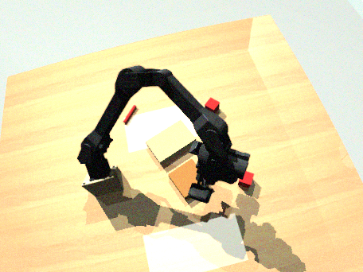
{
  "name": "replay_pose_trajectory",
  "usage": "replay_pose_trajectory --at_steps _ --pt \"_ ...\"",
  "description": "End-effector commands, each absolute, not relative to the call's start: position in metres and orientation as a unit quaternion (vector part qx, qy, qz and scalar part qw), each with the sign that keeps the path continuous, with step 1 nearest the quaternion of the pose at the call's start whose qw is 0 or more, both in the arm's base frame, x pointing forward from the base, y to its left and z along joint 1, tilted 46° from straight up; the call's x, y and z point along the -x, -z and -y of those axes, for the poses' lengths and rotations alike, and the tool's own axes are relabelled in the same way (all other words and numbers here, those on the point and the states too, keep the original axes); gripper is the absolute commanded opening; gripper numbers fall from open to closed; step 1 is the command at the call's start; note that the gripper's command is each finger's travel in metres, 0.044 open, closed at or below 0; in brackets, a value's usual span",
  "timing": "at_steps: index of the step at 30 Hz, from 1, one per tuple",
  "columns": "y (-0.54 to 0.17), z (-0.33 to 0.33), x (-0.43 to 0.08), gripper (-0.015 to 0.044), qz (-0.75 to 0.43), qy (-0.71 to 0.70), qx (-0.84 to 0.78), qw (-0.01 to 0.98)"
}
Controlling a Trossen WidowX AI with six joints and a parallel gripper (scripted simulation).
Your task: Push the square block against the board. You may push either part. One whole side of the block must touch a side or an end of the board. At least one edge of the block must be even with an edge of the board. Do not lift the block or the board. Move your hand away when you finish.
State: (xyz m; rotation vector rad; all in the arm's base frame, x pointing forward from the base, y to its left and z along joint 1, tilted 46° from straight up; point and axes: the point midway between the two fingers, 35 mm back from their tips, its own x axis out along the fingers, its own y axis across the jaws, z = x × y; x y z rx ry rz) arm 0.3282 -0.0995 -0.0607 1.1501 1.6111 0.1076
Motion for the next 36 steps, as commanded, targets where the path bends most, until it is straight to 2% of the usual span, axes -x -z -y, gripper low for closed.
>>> replay_pose_trajectory --at_steps 1,15,21,26,36 --pt "0.069 0.105 -0.319 0.0000 -0.684 0.006 -0.523 0.509" --pt "0.090 0.121 -0.294 0.0000 -0.666 0.158 -0.625 0.376" --pt "0.092 0.119 -0.294 0.0000 -0.665 0.160 -0.626 0.374" --pt "0.128 0.081 -0.297 0.0000 -0.665 0.159 -0.626 0.374" --pt "0.125 0.077 -0.296 0.0000 -0.665 0.159 -0.626 0.374"
